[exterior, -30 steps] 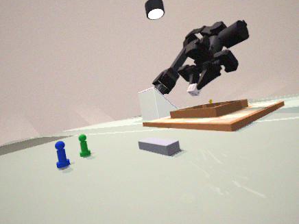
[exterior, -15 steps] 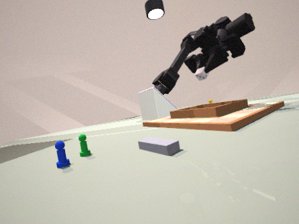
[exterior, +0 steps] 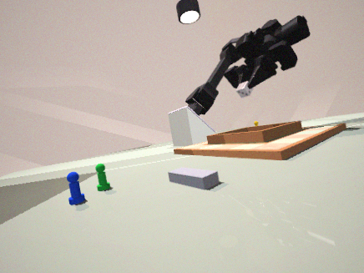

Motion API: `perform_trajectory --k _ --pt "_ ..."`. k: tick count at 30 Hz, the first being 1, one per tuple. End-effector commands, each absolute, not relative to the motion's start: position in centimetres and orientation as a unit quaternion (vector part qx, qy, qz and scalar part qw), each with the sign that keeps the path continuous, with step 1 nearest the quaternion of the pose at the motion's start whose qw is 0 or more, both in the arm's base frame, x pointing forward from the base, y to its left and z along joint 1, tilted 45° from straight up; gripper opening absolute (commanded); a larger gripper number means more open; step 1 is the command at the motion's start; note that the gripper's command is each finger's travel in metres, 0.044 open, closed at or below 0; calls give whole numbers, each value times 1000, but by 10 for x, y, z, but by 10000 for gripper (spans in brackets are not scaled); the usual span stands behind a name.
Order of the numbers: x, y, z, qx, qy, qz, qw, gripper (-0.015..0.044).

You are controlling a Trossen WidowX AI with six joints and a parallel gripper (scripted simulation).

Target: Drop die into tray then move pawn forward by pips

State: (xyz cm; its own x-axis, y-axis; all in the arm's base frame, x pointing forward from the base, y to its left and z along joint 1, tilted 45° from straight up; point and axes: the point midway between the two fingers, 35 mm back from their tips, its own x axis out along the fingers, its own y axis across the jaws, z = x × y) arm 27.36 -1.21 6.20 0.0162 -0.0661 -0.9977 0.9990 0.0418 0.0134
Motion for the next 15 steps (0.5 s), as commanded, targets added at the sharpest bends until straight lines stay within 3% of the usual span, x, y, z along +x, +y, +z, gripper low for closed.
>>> perform_trajectory --k 1,3,15 --pt "273 -12 62 476 490 -502 530 0" --pt "273 -12 62 476 490 -502 530 0" --pt "275 -38 88 473 490 -503 532 315"
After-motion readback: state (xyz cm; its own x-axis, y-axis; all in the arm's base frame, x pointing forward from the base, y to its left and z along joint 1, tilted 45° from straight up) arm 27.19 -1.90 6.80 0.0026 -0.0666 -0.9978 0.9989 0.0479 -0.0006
